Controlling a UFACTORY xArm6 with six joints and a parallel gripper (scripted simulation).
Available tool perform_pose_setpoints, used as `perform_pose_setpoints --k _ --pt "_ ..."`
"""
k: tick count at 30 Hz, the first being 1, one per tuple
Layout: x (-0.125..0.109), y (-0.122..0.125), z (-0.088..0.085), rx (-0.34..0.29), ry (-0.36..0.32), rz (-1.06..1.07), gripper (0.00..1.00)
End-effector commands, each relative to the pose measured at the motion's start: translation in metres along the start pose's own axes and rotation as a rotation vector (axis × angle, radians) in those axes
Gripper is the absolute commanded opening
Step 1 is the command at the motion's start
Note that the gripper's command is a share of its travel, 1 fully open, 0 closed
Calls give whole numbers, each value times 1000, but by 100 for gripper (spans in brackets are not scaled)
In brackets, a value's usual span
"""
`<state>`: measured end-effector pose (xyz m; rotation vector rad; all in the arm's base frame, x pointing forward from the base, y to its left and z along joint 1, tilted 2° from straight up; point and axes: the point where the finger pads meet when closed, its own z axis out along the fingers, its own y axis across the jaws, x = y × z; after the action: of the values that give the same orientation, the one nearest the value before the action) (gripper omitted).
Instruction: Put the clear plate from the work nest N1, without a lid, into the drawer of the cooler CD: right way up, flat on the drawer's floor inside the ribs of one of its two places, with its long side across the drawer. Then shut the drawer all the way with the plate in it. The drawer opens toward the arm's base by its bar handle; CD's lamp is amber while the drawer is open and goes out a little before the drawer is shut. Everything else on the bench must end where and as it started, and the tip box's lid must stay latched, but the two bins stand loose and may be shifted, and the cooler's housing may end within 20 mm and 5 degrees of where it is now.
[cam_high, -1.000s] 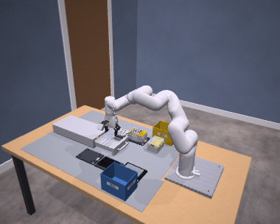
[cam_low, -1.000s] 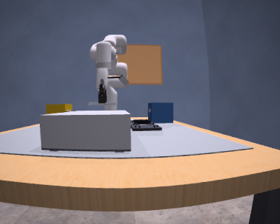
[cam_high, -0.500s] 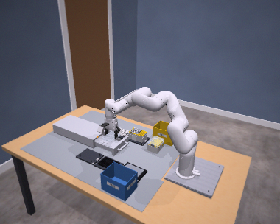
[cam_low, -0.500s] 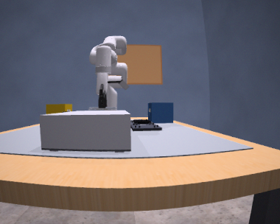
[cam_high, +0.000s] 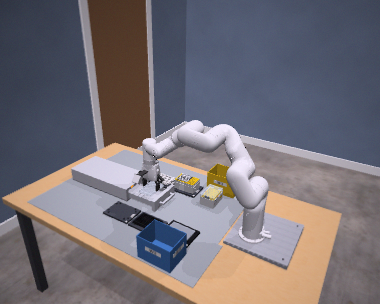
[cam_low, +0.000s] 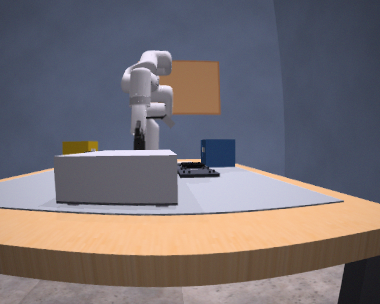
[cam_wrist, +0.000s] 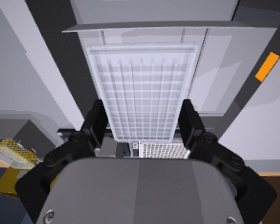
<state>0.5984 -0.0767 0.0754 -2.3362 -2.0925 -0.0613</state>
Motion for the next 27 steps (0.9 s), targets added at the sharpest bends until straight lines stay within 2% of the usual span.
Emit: perform_pose_setpoints --k 1,17,27 --pt "0 2 6 -5 0 0 0" --pt "0 2 29 -5 0 0 0" --pt "0 2 30 -5 0 0 0"
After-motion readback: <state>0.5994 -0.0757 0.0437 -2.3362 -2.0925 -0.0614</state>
